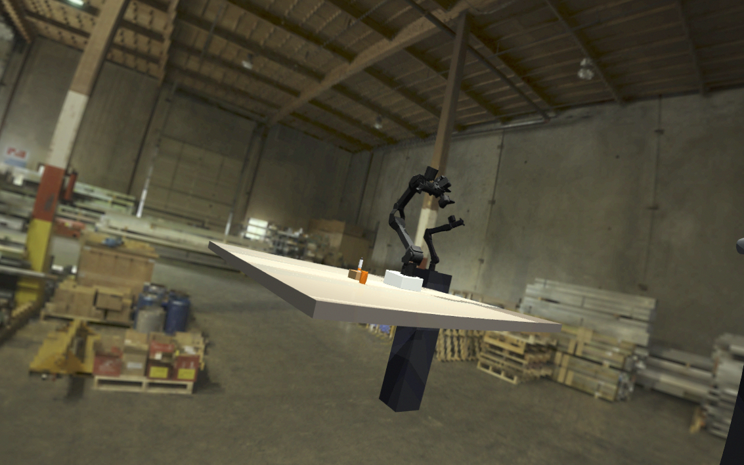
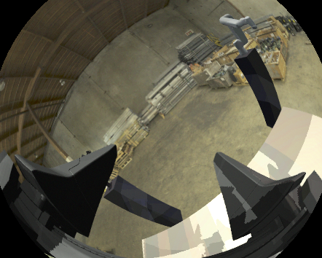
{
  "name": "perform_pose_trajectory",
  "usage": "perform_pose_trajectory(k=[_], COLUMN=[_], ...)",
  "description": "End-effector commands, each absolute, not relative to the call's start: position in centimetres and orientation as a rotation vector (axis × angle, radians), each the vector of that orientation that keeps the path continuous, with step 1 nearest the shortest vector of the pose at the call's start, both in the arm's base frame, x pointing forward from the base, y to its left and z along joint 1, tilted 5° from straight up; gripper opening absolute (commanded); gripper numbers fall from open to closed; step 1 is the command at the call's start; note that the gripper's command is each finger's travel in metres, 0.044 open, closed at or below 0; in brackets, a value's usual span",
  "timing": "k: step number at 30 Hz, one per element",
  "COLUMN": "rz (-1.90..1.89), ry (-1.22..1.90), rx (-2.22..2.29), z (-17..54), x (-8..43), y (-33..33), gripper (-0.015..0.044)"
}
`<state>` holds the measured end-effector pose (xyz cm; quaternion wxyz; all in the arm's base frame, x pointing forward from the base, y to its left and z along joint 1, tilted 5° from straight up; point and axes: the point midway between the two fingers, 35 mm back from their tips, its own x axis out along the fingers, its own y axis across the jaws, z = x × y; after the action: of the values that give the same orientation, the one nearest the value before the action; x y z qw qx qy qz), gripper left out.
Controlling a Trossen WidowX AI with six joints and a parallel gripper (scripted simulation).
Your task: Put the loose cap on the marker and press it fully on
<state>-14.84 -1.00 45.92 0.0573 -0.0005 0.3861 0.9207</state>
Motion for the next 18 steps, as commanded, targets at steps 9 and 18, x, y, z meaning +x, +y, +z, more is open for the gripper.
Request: perform_pose_trajectory(k=[9,18], rz=[2.189,1.459], ry=[1.458,1.616], rx=[0.17,0.404], z=[44.3,39.4], x=[-12.3,-2.8], y=[11.6,23.2], gripper=[0.0243,0.0243])
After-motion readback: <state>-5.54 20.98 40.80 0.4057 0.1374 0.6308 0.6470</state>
